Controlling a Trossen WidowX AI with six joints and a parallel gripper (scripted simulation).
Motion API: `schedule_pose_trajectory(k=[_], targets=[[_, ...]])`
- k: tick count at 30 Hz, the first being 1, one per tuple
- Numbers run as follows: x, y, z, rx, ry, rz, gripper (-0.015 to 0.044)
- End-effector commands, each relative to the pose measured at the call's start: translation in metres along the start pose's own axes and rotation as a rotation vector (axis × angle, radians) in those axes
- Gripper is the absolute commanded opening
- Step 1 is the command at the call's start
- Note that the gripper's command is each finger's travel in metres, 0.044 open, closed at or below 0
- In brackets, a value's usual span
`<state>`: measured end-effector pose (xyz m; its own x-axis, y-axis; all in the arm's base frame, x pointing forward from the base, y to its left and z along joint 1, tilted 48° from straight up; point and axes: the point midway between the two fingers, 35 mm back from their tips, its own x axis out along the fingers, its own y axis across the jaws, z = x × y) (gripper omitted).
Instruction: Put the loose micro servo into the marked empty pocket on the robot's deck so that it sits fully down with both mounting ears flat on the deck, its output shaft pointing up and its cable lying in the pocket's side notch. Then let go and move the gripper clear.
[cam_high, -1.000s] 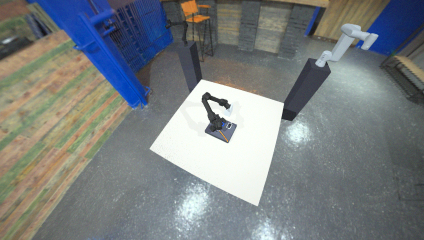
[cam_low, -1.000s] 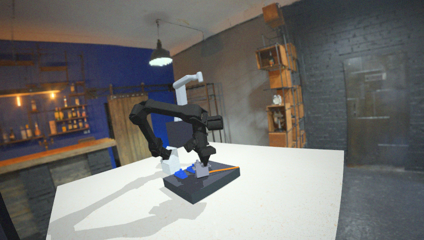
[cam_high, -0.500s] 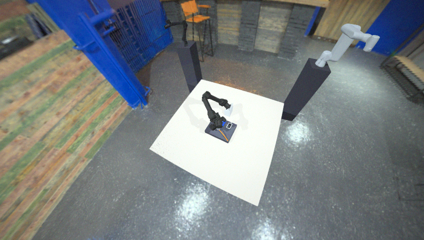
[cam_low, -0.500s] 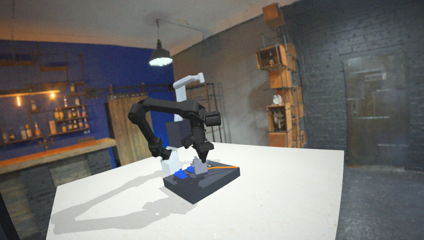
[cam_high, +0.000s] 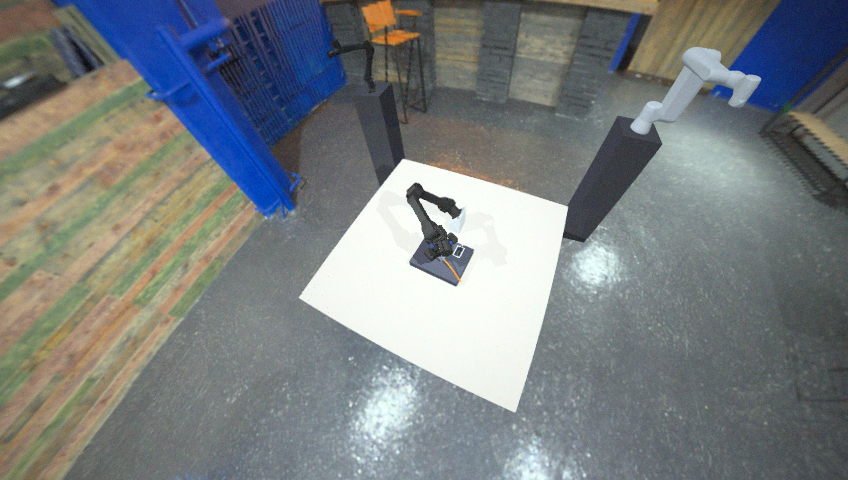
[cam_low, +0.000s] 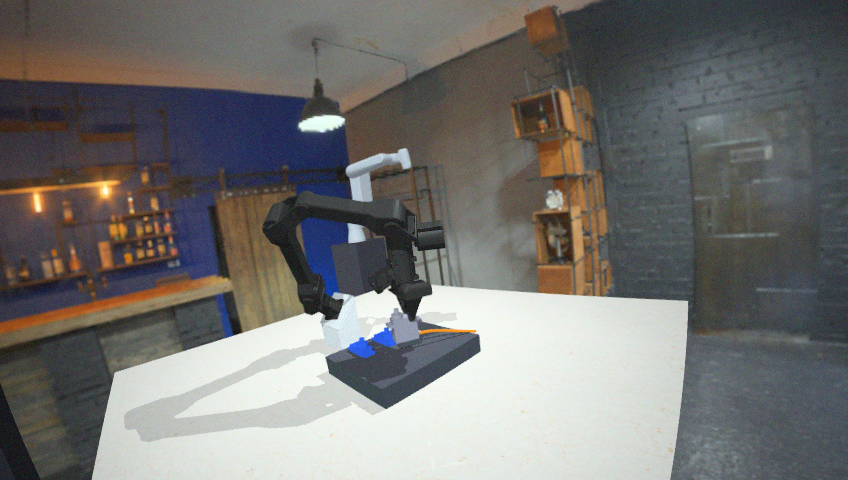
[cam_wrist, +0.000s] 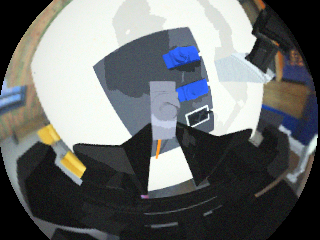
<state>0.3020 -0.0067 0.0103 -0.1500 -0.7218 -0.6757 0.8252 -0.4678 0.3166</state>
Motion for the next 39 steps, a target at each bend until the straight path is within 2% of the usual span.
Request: schedule_pose_trajectory(k=[1, 8, 15, 39], targets=[[-0.003, -0.008, -0.020, 0.001, 0.011, 0.005, 0.0000], [-0.004, -0.021, -0.053, 0.002, 0.013, 0.005, 0.0000], [-0.004, -0.022, -0.056, -0.032, 0.013, 0.005, 0.0000], [-0.004, -0.022, -0.056, -0.837, 0.010, 0.010, 0.0000]])
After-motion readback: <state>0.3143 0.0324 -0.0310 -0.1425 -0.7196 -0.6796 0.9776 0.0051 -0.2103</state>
